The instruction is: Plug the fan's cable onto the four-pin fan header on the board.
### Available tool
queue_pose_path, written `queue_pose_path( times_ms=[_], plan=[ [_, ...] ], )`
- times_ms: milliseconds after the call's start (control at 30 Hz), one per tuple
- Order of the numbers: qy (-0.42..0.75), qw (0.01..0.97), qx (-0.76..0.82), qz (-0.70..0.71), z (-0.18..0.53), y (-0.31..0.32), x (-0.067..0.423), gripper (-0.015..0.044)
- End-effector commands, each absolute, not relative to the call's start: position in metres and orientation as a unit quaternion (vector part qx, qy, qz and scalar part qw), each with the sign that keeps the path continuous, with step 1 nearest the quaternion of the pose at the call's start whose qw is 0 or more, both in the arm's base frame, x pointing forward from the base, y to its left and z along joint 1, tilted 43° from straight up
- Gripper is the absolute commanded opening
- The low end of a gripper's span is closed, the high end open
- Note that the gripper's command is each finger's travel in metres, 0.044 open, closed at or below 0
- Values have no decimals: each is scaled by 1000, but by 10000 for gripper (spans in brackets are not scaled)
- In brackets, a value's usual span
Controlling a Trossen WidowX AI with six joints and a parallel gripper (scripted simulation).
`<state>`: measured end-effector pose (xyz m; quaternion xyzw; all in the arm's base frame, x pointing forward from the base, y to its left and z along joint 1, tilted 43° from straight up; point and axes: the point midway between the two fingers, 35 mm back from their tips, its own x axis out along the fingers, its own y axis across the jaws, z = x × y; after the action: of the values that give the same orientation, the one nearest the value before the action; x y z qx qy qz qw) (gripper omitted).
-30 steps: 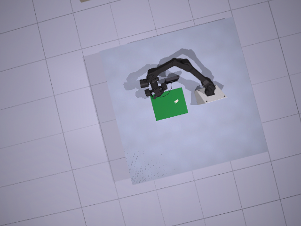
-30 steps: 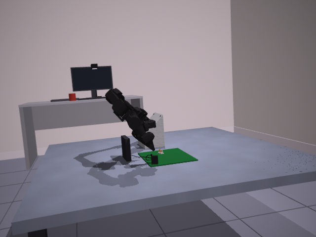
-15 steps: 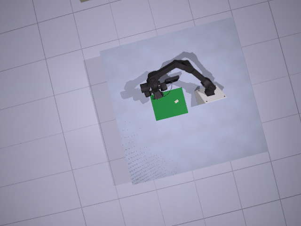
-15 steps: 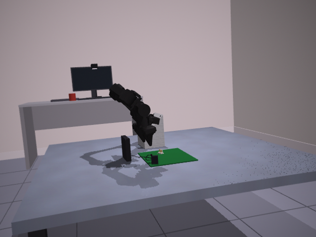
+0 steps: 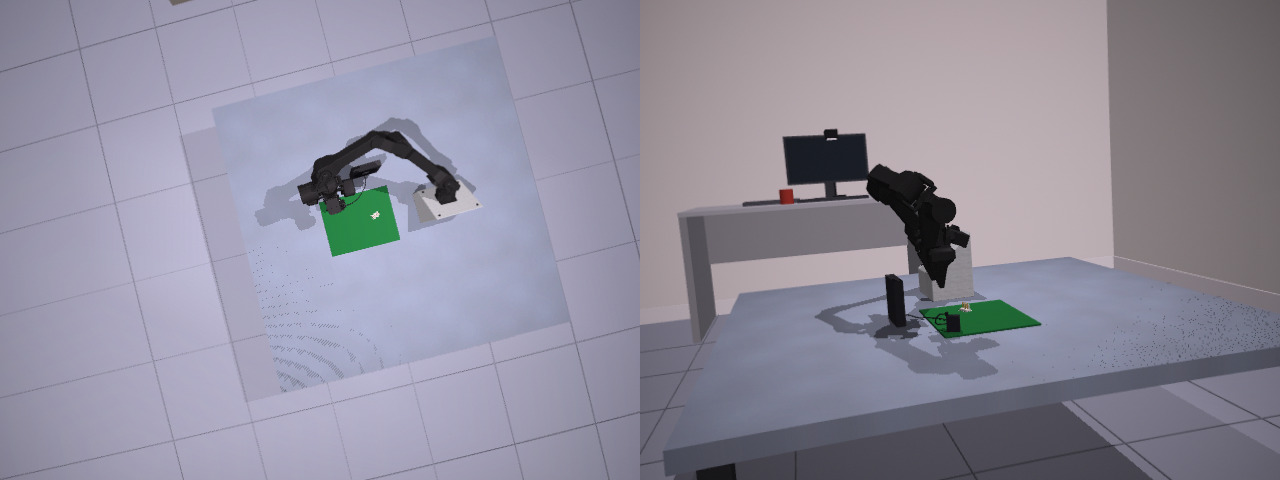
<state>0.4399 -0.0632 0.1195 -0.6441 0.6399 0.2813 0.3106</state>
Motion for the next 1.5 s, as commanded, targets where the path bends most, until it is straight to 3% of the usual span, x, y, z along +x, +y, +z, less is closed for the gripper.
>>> queue_pose_path(
  times_ms=[0, 100, 367, 733, 1467],
  plan=[
    [656, 370, -623, 212, 123, -28, 449, 440],
    [671, 414, -596, 150, 126, -8, 451, 440],
    [672, 417, -594, 145, 126, -6, 452, 440],
    [672, 416, -595, 143, 56, -73, 457, 440],
    [672, 416, -596, 143, 35, -93, 459, 440]
  ],
)
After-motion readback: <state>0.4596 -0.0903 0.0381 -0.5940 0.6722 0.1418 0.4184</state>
